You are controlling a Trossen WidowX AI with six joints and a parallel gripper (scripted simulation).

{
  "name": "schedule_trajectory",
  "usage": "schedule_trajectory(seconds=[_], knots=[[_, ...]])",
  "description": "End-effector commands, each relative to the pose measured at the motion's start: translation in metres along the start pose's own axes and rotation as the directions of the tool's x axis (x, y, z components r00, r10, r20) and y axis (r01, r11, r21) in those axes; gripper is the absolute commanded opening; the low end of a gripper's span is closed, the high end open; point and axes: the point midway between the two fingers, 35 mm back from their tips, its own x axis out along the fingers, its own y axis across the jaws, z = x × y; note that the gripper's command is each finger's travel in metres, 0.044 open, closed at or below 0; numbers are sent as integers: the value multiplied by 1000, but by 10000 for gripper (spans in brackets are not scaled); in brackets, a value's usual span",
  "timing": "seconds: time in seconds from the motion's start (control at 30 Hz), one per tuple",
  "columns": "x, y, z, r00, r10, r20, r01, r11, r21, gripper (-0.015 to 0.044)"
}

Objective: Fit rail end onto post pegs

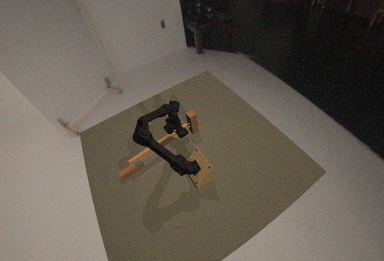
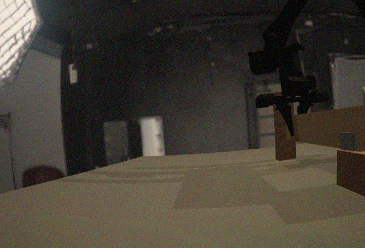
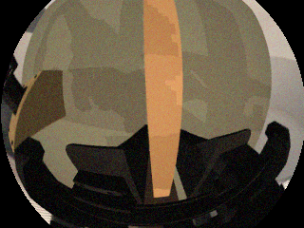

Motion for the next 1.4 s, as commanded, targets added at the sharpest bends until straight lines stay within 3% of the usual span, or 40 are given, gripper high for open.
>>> schedule_trajectory(seconds=[0.0,1.37], knots=[[-3,-2,-4,1000,-11,-6,11,1000,-2,0],[-4,-2,-16,1000,-11,-7,11,1000,-3,0]])
